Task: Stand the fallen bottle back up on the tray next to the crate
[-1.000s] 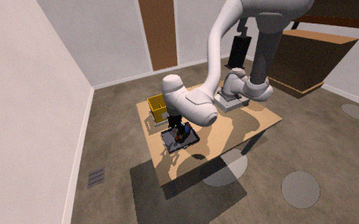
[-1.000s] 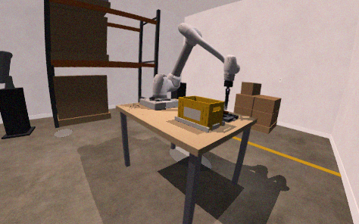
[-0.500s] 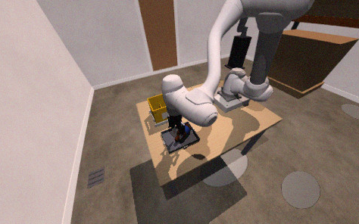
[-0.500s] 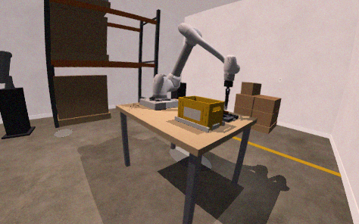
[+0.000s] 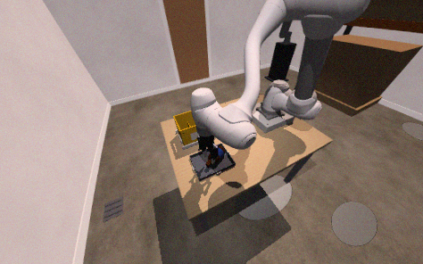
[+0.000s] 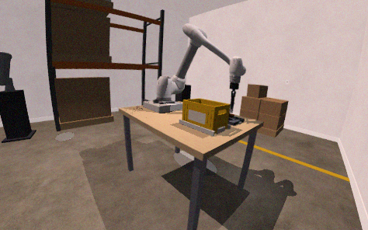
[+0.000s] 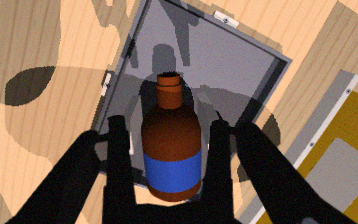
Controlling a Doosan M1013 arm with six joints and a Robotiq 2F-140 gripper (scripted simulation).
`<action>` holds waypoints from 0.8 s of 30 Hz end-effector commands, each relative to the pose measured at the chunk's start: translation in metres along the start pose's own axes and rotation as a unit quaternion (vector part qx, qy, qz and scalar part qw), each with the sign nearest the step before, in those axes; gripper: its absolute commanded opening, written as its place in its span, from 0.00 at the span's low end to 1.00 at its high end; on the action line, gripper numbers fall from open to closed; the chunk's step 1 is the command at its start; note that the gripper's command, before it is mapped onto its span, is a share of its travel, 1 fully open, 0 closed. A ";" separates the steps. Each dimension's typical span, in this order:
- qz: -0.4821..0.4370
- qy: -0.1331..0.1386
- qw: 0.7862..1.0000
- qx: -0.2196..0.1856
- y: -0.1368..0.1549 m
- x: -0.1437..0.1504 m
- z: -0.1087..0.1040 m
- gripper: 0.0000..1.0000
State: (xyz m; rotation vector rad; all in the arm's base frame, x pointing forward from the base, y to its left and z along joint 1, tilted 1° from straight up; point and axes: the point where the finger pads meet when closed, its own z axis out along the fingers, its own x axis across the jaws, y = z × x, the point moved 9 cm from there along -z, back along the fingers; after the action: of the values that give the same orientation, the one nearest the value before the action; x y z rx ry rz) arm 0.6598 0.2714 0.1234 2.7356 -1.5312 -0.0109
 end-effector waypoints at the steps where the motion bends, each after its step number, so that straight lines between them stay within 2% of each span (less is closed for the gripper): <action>1: 0.000 0.000 1.000 0.000 0.000 0.000 0.000 0.44; 24: 0.000 0.000 1.000 0.000 0.000 0.000 0.011 0.44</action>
State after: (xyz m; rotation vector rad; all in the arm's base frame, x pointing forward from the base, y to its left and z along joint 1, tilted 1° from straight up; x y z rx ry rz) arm 0.6597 0.2714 0.1150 2.7356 -1.5312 -0.0110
